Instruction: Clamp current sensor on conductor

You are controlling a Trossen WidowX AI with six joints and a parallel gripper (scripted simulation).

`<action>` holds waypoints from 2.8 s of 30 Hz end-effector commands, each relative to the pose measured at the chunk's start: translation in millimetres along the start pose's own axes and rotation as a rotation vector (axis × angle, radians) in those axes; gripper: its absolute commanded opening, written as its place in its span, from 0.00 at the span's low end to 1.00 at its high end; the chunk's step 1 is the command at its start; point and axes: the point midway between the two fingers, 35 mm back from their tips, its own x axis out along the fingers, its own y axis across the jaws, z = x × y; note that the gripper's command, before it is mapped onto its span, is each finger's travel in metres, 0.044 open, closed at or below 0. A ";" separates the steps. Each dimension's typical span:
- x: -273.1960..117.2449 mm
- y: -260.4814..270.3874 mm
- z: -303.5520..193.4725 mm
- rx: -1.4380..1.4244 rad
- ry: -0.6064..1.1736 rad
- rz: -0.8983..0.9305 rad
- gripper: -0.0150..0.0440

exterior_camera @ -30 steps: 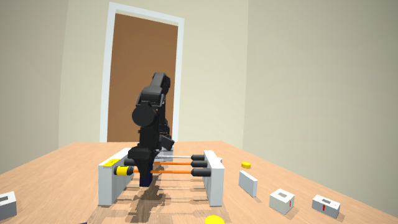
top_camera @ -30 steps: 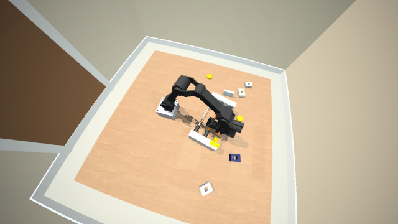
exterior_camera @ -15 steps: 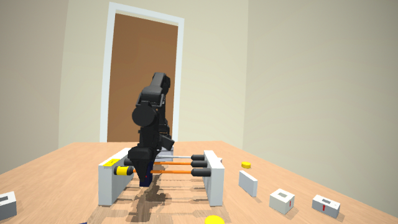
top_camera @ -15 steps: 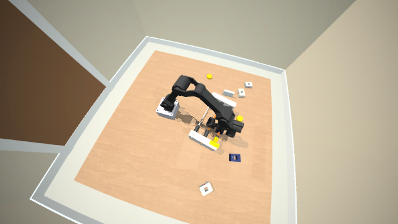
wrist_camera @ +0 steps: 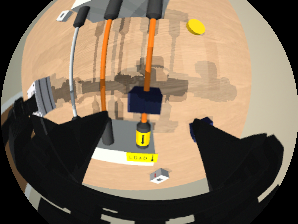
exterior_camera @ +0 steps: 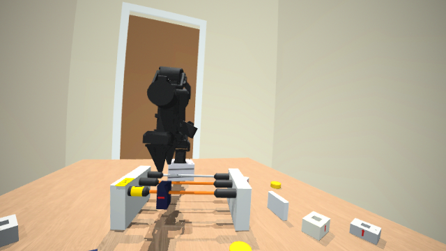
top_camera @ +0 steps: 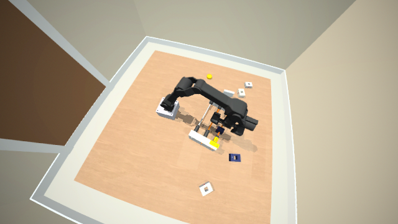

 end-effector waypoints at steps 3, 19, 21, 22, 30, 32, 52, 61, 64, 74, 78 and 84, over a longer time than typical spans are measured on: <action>-6.8 3.4 0.5 0.000 -0.002 0.045 1.00; -6.8 3.4 0.5 0.000 -0.002 0.045 1.00; -6.8 3.4 0.5 0.000 -0.002 0.045 1.00; -6.8 3.4 0.5 0.000 -0.002 0.045 1.00; -6.8 3.4 0.5 0.000 -0.002 0.045 1.00; -6.8 3.4 0.5 0.000 -0.002 0.045 1.00; -0.9 32.5 -59.0 0.389 -0.452 -0.048 1.00; -18.2 81.6 -111.9 0.739 -0.942 -0.277 1.00; -18.7 82.8 -112.8 0.745 -0.952 -0.283 1.00; -16.0 80.3 -113.8 0.738 -0.927 -0.269 1.00; -16.0 80.3 -113.8 0.738 -0.927 -0.269 1.00; -15.5 79.1 -112.9 0.732 -0.918 -0.264 1.00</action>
